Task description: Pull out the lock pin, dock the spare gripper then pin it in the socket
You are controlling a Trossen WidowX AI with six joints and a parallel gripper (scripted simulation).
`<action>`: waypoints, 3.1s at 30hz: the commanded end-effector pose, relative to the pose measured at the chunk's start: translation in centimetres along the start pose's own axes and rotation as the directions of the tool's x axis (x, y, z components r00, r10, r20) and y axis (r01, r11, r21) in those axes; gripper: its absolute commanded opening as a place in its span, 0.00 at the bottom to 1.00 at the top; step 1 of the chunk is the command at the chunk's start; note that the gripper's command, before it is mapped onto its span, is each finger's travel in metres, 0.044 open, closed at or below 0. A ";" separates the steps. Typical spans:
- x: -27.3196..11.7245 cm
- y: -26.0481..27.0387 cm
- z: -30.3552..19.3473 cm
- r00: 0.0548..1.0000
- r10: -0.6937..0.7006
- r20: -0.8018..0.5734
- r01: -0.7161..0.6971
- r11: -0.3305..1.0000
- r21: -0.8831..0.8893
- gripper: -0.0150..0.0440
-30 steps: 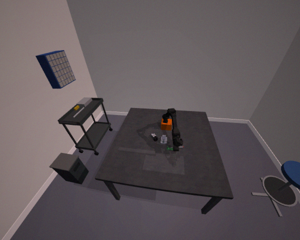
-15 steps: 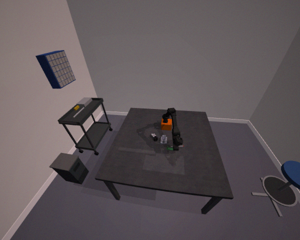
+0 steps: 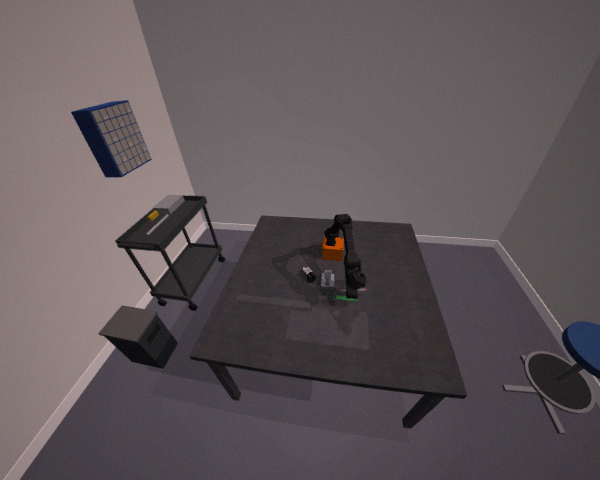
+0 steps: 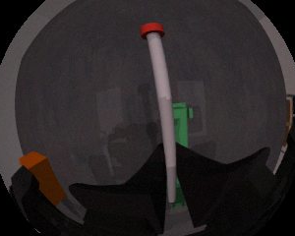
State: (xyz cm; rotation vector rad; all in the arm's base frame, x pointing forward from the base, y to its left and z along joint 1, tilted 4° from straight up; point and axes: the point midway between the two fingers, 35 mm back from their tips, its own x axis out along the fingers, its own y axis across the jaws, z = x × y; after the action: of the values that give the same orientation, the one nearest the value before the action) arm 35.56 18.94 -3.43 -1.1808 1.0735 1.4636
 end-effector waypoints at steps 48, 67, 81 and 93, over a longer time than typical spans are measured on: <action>0.5 -1.1 -5.9 1.000 0.007 -0.003 -0.007 1.000 0.025 0.25; 1.9 -1.0 -6.1 1.000 0.006 -0.003 -0.006 1.000 0.022 0.25; 1.9 -1.0 -6.1 1.000 0.006 -0.003 -0.006 1.000 0.022 0.25; 1.9 -1.0 -6.1 1.000 0.006 -0.003 -0.006 1.000 0.022 0.25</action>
State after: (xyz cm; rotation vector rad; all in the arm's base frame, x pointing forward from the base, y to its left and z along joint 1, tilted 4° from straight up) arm 37.51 13.50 -5.77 -1.1627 1.0913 1.4440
